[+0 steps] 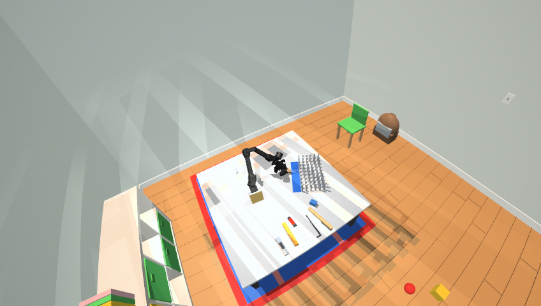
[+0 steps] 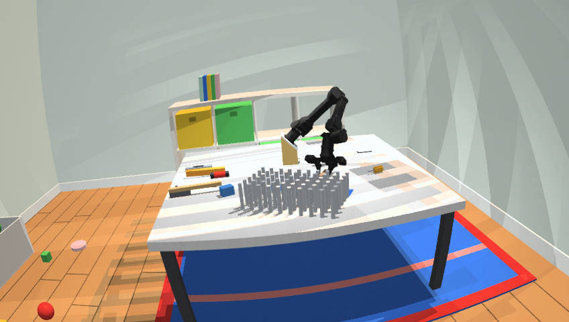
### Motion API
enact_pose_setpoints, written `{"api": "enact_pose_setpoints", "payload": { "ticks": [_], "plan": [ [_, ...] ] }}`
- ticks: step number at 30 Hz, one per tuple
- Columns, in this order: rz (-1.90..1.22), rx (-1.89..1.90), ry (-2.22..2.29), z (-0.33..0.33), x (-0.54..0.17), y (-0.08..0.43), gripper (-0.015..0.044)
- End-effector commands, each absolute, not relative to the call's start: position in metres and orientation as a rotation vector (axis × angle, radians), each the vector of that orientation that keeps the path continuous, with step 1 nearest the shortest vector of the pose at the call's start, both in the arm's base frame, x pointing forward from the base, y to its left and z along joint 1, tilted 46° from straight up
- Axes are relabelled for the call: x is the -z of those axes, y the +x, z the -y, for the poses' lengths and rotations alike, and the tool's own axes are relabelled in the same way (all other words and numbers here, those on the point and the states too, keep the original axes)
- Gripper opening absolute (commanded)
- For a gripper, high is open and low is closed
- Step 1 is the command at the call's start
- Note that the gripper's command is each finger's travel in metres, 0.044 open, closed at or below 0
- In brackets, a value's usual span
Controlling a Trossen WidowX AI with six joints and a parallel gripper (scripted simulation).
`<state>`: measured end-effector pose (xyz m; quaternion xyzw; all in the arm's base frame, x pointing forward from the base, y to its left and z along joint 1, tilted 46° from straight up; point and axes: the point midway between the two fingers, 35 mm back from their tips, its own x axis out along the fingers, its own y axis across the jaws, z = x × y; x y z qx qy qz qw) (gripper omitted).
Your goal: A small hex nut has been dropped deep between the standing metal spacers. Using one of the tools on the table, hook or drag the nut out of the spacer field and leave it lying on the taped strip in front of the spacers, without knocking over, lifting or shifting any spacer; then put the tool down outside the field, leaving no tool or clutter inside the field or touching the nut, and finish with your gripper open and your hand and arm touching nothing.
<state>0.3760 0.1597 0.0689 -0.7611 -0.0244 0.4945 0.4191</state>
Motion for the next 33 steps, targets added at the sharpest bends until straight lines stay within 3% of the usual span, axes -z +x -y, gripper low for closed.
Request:
{"api": "enact_pose_setpoints", "payload": {
  "ticks": [1, 33],
  "plan": [
    [0.069, -1.223, -1.917, -0.158, -0.073, 0.383, 0.0000],
    [0.069, -1.222, -1.918, -0.152, -0.067, 0.405, 0.0000]
  ]
}}
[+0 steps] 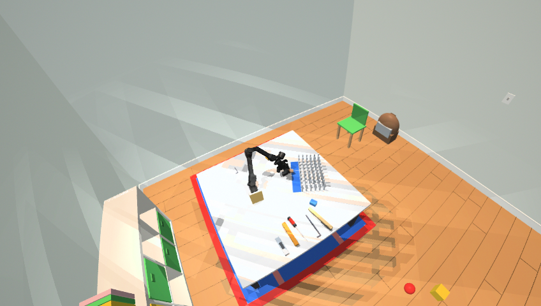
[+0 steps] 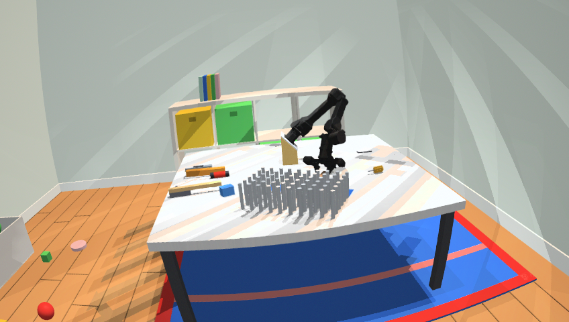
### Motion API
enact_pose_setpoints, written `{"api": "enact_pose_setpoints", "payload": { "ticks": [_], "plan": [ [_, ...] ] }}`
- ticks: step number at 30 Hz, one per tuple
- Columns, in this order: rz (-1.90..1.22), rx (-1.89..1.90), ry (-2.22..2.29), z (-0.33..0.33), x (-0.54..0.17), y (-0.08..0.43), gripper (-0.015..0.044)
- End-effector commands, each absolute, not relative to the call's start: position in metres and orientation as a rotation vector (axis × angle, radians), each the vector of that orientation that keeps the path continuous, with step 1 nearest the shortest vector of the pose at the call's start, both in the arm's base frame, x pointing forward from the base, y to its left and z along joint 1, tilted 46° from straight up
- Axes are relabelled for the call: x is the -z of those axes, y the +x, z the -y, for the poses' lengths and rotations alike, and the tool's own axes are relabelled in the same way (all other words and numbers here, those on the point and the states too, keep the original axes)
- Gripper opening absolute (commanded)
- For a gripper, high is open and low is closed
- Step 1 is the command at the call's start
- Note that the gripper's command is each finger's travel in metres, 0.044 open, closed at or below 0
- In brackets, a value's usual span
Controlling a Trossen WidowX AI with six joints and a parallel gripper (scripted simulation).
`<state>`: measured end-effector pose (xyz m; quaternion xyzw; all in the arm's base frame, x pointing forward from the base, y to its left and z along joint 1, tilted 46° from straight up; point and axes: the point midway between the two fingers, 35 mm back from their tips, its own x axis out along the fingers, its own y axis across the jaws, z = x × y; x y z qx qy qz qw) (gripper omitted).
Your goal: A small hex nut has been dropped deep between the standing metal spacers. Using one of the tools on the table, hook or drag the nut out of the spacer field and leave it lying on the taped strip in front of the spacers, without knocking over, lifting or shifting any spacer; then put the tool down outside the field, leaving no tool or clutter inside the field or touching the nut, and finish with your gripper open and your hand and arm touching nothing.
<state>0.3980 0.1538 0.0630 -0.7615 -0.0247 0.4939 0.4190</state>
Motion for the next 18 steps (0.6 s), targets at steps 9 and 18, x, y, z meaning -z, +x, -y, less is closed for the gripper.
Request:
{"api": "enact_pose_setpoints", "payload": {
  "ticks": [9, 18],
  "plan": [
    [0.069, -1.221, -1.919, -0.150, -0.065, 0.411, 0.0000],
    [0.069, -1.221, -1.919, -0.148, -0.063, 0.417, 0.0000]
  ]
}}
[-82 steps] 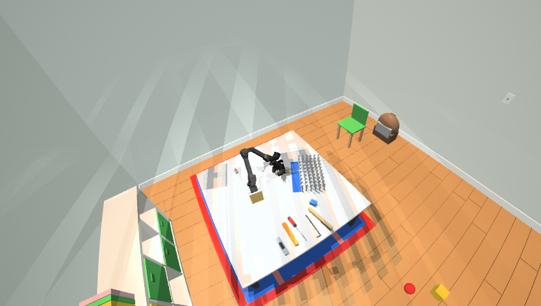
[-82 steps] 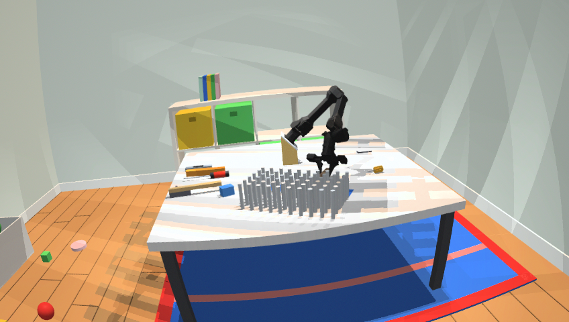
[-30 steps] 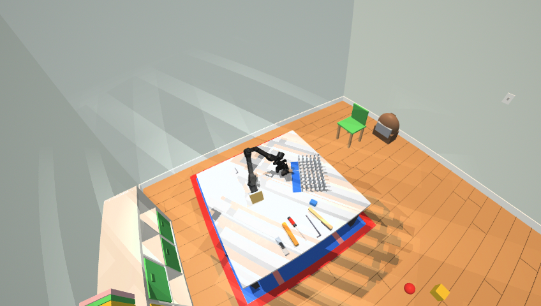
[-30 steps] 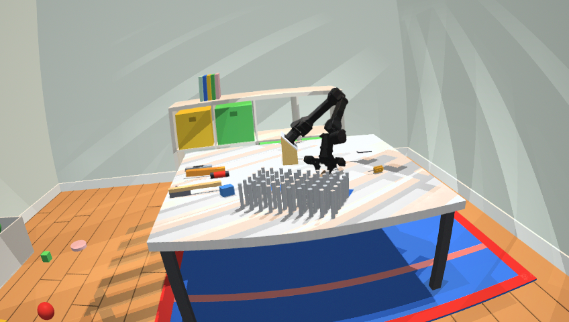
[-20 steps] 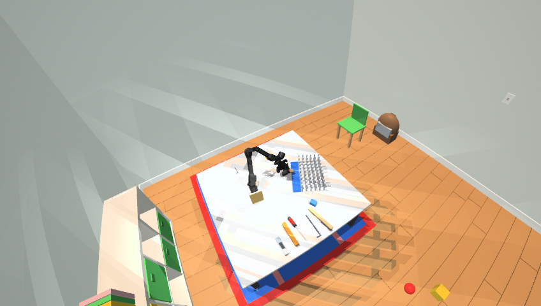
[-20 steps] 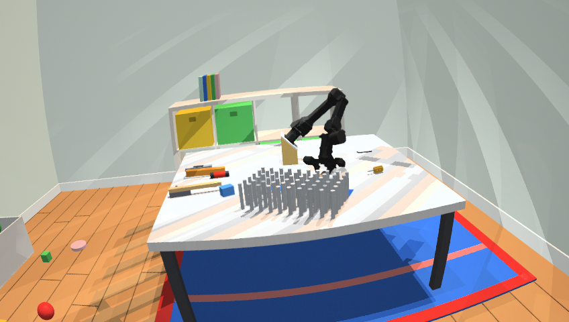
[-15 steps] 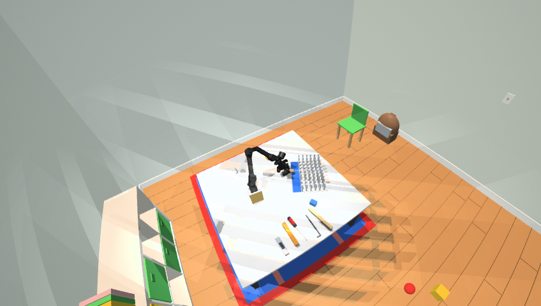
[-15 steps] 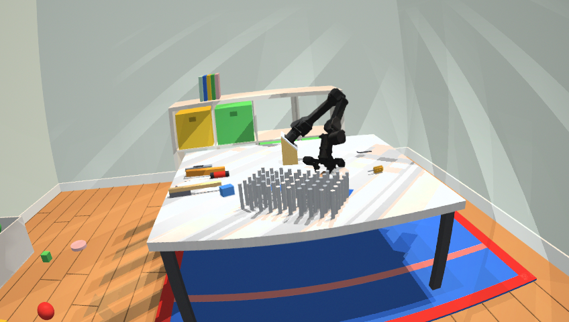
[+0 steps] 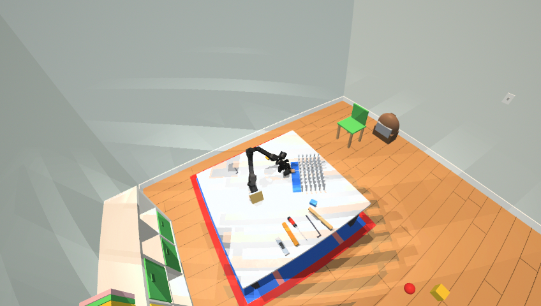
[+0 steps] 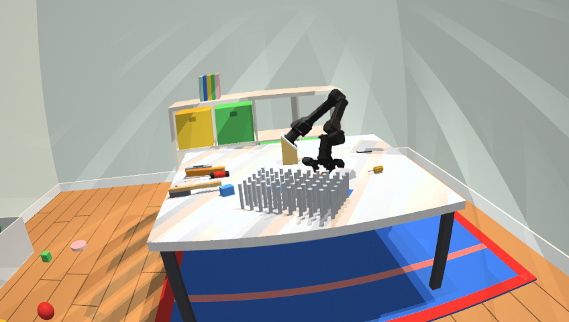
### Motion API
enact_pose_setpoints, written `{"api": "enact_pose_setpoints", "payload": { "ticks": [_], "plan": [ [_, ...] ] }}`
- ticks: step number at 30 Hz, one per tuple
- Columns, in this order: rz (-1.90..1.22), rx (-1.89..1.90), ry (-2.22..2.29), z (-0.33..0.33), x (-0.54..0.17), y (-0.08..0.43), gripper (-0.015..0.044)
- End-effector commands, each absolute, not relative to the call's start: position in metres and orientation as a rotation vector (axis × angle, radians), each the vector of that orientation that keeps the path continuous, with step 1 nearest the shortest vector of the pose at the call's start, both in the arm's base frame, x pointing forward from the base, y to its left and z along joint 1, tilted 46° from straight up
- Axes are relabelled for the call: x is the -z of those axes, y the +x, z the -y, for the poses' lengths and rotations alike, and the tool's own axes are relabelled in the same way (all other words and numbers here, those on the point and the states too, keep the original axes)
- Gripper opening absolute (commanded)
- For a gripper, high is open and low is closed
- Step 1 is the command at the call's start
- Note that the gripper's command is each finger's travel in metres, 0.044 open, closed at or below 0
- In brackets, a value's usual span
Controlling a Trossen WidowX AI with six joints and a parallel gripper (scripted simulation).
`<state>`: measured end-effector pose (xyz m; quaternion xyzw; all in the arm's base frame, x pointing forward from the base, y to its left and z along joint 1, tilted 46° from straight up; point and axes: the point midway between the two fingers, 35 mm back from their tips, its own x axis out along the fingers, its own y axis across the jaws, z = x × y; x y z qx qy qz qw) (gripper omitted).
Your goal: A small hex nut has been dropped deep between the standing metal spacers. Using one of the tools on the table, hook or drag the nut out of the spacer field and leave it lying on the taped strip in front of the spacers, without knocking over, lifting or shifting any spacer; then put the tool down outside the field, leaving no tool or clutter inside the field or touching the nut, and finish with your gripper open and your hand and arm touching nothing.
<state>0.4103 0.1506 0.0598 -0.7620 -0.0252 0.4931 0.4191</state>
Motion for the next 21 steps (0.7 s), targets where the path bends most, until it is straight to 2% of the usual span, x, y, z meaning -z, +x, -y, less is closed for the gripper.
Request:
{"api": "enact_pose_setpoints", "payload": {
  "ticks": [1, 21],
  "plan": [
    [0.069, -1.221, -1.919, -0.1481, -0.0632, 0.4173, 0.0000],
    [0.068, -1.220, -1.919, -0.1495, -0.0585, 0.4223, 0.0000]
  ]
}}
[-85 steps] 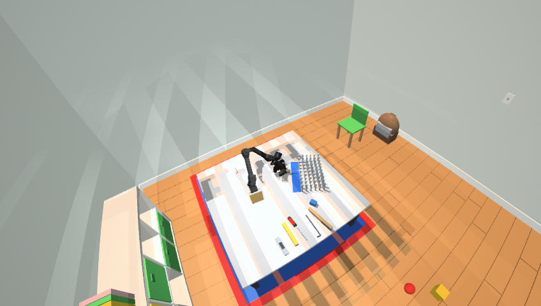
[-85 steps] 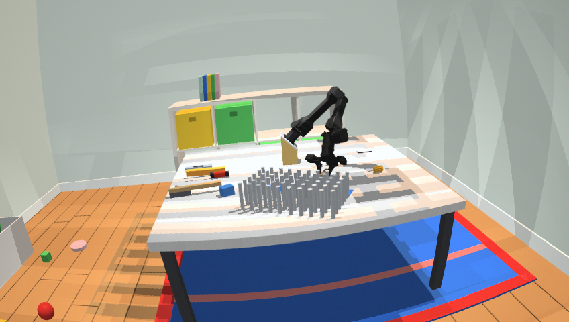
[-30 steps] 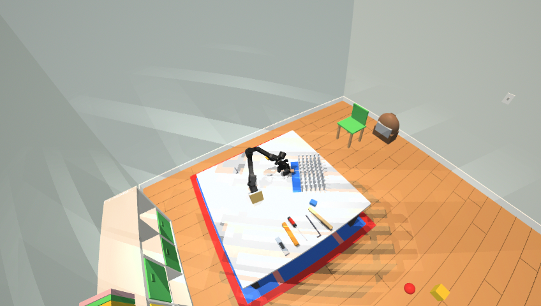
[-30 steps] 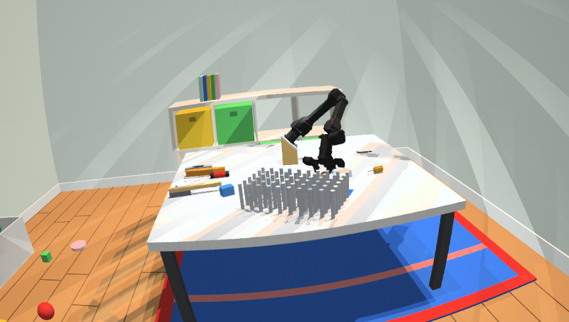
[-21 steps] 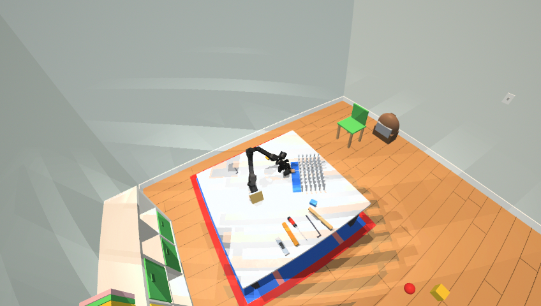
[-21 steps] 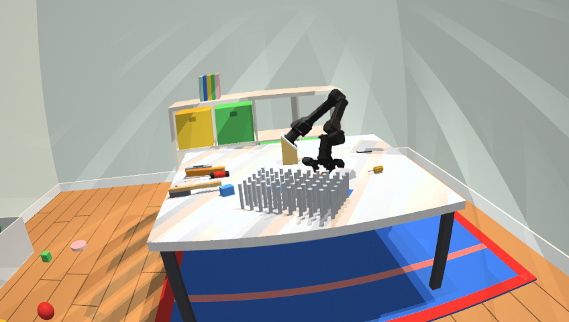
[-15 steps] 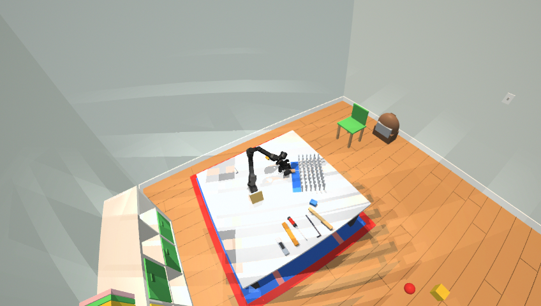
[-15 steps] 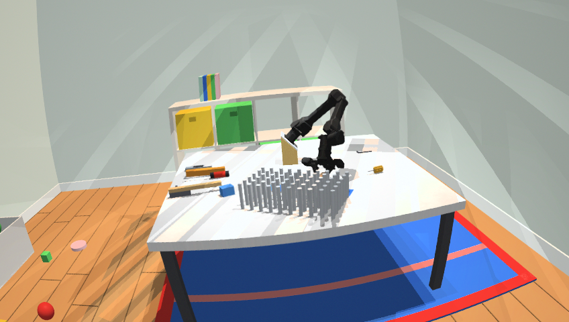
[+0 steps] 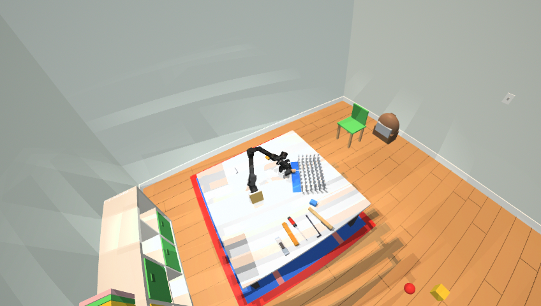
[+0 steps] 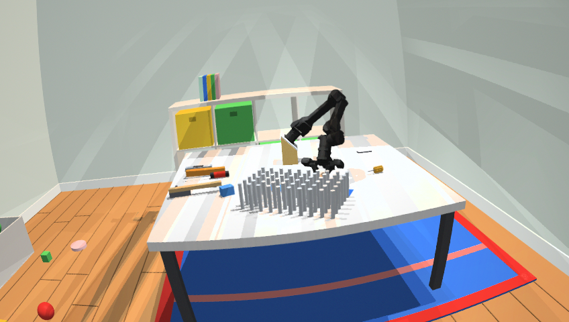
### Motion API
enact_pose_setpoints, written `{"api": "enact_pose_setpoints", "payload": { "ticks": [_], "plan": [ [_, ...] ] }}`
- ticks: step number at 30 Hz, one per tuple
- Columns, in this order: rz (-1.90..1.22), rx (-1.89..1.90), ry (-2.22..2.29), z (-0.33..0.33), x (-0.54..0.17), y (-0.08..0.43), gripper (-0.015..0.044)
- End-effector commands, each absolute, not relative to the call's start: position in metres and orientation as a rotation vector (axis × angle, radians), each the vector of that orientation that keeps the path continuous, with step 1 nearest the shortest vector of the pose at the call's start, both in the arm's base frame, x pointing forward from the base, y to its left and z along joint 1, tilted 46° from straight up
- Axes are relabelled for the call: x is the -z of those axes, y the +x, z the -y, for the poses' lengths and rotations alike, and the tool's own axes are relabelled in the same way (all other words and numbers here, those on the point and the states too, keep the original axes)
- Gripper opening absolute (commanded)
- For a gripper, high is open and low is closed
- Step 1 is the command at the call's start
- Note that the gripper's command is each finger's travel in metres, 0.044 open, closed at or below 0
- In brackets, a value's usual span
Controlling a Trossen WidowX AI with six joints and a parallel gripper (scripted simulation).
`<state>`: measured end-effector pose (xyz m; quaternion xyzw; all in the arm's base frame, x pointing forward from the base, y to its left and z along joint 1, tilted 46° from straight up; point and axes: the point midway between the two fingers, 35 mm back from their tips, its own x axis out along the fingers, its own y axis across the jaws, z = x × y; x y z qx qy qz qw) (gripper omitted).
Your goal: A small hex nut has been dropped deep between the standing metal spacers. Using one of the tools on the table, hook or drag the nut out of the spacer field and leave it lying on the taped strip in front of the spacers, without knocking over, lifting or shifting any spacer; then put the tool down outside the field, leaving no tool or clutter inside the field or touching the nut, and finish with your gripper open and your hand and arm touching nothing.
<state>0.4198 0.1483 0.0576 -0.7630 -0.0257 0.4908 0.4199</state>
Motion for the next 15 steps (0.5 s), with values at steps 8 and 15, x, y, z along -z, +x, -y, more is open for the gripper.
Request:
{"api": "enact_pose_setpoints", "payload": {
  "ticks": [8, 15],
  "plan": [
    [0.064, -1.222, -1.916, -0.155, -0.051, 0.422, 0.0000],
    [0.061, -1.222, -1.914, -0.159, -0.046, 0.421, 0.0000]
  ]
}}
